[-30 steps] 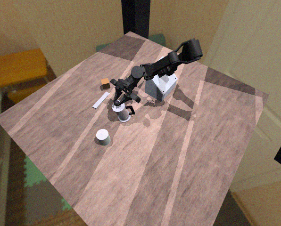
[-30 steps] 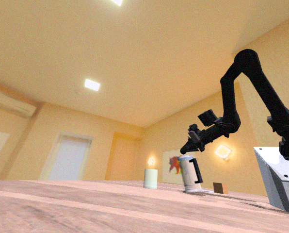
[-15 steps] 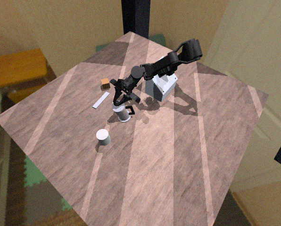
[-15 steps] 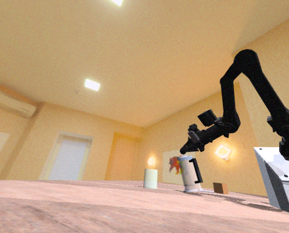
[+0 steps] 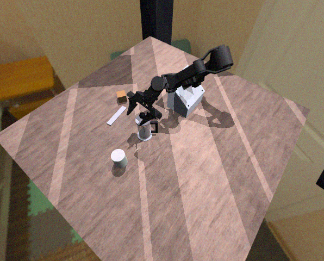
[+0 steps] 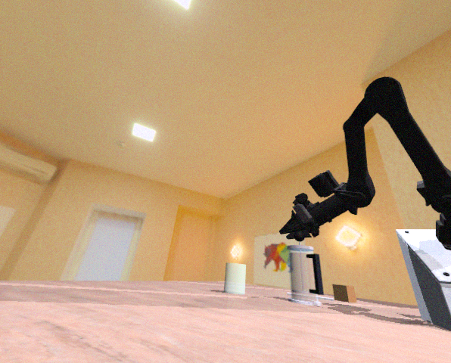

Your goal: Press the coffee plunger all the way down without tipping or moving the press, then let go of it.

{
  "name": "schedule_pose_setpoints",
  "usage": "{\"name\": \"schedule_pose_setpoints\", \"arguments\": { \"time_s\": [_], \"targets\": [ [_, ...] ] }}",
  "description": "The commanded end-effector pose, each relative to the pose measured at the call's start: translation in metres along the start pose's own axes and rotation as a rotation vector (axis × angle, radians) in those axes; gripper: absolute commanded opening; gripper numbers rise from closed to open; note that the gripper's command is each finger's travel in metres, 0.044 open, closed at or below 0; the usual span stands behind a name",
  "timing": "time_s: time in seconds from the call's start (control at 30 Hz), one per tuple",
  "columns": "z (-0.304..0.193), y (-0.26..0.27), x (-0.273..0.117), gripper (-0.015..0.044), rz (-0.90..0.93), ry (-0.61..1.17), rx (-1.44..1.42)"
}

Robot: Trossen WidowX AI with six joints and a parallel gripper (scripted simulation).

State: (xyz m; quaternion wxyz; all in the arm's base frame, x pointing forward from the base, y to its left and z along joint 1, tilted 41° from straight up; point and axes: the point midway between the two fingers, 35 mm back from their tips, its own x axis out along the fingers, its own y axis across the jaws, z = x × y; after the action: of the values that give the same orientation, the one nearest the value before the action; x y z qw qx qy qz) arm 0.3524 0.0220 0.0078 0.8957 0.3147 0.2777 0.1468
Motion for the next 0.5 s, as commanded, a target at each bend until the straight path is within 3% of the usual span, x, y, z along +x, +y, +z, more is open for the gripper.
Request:
{"name": "schedule_pose_setpoints", "arguments": {
  "time_s": [0.0,0.47],
  "targets": [
    [0.001,-0.001,-0.001,0.0440,-0.004,-0.001,-0.005],
    [0.048,0.008,-0.075,0.0440,0.002,0.015,0.002]
  ]
}}
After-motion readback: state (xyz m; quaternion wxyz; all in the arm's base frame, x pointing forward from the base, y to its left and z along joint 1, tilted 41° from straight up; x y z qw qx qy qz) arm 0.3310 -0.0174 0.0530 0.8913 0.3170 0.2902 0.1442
